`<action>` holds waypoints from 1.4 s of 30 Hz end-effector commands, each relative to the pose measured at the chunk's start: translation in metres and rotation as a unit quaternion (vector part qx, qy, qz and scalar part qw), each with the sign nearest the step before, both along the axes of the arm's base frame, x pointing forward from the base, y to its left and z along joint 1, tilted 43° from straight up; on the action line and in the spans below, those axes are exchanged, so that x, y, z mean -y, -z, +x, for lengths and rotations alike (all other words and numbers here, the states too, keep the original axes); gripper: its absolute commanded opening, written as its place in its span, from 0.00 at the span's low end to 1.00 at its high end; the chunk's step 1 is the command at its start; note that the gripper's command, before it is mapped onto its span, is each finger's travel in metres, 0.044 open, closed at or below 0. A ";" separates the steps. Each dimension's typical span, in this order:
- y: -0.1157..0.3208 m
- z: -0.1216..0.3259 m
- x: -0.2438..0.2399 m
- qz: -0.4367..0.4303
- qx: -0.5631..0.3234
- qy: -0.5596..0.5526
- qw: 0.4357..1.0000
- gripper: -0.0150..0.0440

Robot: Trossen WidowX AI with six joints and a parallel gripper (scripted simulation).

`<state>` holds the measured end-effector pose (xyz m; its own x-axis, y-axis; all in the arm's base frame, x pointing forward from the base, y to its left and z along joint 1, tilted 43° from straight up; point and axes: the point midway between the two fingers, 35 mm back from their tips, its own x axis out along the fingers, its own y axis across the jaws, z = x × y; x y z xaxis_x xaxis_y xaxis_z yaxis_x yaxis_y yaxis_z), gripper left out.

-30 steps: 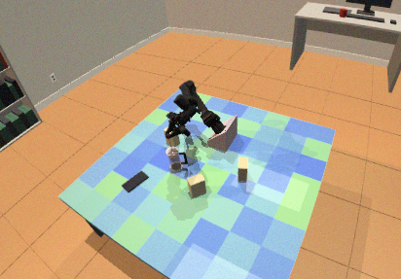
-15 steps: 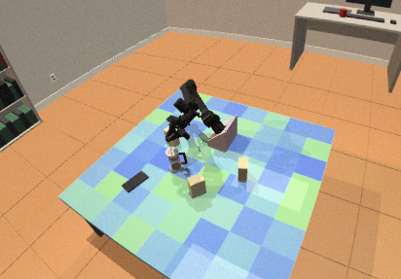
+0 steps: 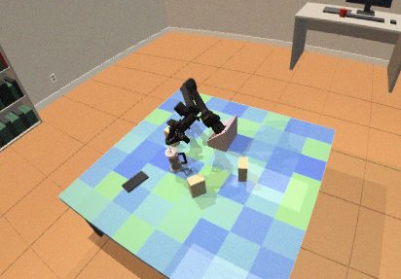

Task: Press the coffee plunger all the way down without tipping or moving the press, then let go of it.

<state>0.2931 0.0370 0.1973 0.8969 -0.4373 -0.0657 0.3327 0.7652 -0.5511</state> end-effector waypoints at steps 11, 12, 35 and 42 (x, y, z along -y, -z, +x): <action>0.030 0.005 0.025 -0.017 -0.021 0.011 1.000 0.46; 0.031 0.006 0.026 -0.017 -0.021 0.011 1.000 0.46; 0.031 0.018 0.030 -0.019 -0.018 0.011 1.000 0.46; 0.031 0.020 0.029 -0.019 -0.018 0.011 1.000 0.46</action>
